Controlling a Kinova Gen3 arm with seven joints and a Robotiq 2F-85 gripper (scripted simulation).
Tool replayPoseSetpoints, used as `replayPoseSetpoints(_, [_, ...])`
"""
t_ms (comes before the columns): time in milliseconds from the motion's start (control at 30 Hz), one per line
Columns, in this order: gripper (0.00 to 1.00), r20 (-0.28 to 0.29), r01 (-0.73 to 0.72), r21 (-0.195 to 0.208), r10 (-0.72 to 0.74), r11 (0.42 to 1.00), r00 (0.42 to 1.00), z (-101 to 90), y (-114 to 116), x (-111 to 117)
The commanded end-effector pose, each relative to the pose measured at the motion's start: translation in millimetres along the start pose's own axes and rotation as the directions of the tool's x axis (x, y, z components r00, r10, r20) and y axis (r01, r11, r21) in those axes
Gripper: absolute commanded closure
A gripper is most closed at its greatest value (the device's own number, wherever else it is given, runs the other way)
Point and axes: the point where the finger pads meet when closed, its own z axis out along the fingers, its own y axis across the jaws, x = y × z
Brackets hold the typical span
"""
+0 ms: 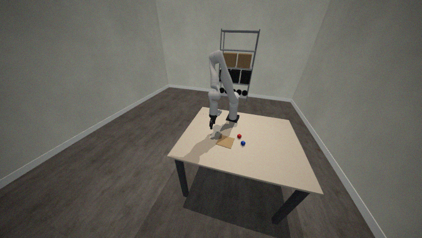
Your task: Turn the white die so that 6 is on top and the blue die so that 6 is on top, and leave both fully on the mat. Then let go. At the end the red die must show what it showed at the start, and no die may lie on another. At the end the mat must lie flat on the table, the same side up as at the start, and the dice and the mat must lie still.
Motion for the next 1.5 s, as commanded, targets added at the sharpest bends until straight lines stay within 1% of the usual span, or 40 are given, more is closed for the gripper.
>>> replayPoseSetpoints(0, [0.00, -0.017, 0.025, -0.003, -0.025, 1.000, 1.000, 9.6, 3, 12])
replayPoseSetpoints(100, [0.00, -0.017, 0.025, -0.003, -0.025, 1.000, 1.000, 16.4, 3, 12])
replayPoseSetpoints(167, [0.00, -0.017, 0.025, -0.003, -0.025, 1.000, 1.000, 16.4, 3, 12])
replayPoseSetpoints(367, [0.00, -0.017, 0.025, -0.003, -0.025, 1.000, 1.000, 26.4, 3, 12])
replayPoseSetpoints(533, [0.00, -0.017, 0.025, -0.003, -0.025, 1.000, 1.000, 30.6, 3, 12])
replayPoseSetpoints(1467, [0.00, -0.017, 0.025, -0.003, -0.025, 1.000, 1.000, 31.8, 3, 12])
